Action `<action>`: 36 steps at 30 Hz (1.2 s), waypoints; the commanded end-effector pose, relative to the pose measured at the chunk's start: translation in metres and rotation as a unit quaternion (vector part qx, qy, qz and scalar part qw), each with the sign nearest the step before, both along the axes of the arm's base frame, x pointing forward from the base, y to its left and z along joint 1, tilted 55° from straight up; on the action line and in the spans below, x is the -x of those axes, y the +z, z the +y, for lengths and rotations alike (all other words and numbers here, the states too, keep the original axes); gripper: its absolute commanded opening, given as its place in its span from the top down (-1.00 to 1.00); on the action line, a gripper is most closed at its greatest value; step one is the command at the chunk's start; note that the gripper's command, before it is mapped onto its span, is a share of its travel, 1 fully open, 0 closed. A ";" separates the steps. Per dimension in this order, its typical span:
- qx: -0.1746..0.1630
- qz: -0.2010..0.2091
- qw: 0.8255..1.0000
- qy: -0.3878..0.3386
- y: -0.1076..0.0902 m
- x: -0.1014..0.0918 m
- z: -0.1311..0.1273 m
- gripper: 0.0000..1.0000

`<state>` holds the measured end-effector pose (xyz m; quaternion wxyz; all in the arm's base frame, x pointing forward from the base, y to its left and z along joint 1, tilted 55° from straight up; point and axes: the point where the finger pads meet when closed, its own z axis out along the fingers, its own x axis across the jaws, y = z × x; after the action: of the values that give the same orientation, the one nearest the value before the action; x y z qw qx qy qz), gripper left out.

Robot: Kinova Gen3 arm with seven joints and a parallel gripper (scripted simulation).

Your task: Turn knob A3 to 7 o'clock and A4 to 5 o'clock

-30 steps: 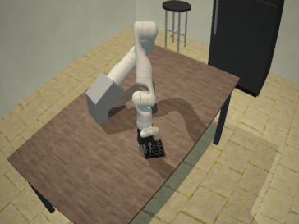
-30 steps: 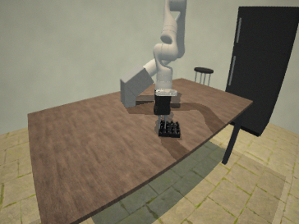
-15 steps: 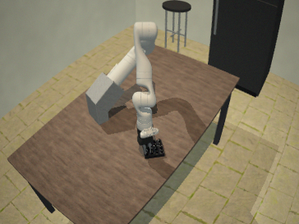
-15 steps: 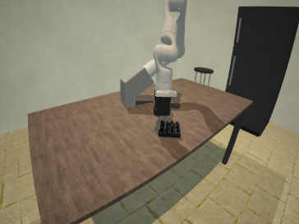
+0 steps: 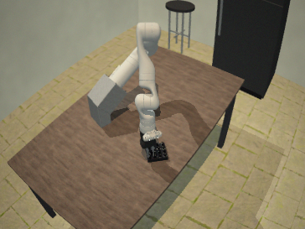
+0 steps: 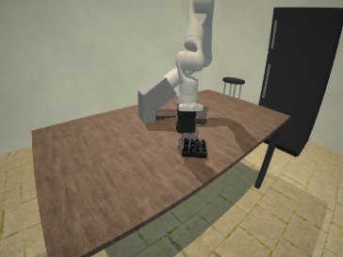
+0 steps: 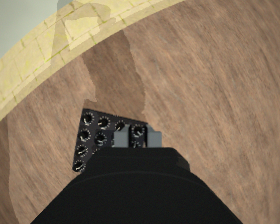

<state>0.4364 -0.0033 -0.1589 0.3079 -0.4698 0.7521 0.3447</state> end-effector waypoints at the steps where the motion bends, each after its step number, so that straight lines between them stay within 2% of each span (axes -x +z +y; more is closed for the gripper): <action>1: 0.001 0.000 1.000 -0.001 0.000 0.000 -0.001 0.07; 36: 0.001 0.000 1.000 -0.001 -0.004 -0.002 0.005 0.07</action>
<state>0.4378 0.0012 -0.1627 0.3081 -0.4696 0.7526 0.3438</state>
